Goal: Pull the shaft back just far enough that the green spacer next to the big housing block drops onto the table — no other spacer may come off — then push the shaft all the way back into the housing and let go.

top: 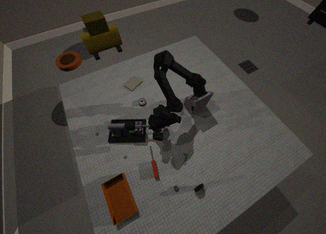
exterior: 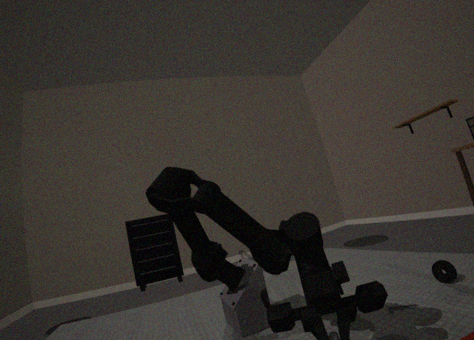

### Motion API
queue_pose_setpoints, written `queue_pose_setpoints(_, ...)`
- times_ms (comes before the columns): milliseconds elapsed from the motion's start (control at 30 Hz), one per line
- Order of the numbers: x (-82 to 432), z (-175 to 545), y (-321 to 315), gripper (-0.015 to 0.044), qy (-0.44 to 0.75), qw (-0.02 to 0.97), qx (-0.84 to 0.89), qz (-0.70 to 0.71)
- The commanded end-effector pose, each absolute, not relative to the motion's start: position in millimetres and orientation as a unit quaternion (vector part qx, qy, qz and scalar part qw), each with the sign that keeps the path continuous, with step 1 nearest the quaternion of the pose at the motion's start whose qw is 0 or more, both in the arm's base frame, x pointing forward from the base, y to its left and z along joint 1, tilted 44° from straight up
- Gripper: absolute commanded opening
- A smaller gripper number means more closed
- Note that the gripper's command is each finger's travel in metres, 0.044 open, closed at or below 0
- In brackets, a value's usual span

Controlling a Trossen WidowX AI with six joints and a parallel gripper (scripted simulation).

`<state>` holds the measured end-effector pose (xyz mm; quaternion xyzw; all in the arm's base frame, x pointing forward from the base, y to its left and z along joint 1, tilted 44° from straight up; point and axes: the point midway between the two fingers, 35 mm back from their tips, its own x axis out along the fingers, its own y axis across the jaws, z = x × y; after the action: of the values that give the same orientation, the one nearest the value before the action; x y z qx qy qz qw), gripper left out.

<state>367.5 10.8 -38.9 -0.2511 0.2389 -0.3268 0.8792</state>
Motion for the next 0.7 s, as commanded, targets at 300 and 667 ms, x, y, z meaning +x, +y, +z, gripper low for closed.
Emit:
queue_pose_setpoints(300, 372.6, -36.7, 9.5, 0.0000, 0.238, 0.879, -0.251, -0.327)
queue_pose_setpoints(667, 375.9, -35.3, 8.5, 0.0000, 0.238, 0.879, -0.251, -0.327)
